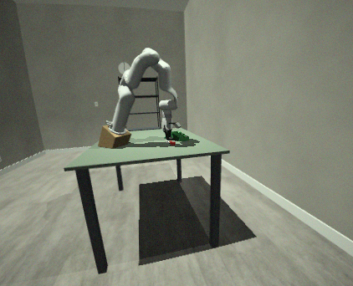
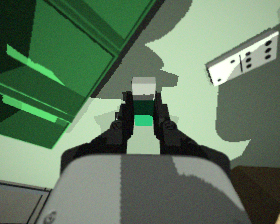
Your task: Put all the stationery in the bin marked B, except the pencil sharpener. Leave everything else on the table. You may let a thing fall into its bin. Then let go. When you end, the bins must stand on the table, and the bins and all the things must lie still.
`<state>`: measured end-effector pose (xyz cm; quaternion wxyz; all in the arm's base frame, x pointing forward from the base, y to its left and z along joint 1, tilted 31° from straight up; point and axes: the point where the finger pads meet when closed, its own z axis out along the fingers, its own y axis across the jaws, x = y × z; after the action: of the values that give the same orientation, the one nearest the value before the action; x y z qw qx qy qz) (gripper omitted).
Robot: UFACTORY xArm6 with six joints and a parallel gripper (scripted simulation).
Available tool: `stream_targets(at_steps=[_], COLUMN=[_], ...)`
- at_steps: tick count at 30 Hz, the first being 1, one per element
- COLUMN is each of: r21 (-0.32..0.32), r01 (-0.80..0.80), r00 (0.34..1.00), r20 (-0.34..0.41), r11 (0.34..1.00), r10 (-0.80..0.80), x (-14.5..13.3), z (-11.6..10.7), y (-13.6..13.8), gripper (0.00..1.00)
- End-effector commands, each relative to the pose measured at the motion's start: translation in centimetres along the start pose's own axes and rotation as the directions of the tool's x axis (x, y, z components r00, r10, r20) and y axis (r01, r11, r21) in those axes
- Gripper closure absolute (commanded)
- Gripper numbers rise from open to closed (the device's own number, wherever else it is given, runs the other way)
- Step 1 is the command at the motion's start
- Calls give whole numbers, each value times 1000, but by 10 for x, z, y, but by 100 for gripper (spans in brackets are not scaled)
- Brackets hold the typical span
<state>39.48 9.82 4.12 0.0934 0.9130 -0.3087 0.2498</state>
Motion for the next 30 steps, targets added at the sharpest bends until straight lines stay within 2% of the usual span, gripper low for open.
stream_targets(at_steps=[1,3,13,30], r21=[2,2,3,3], r01=[-1,-1,-1,-1], r00=[1000,1000,1000,1000], r20=[-1,-1,-1,-1], r11=[1000,1000,1000,1000], r10=[1,1,1,1], x=[1,1,1,1], z=[-17,-17,-50,-54], y=[-1,-1,-1,-1], gripper=[100,100,100,100])
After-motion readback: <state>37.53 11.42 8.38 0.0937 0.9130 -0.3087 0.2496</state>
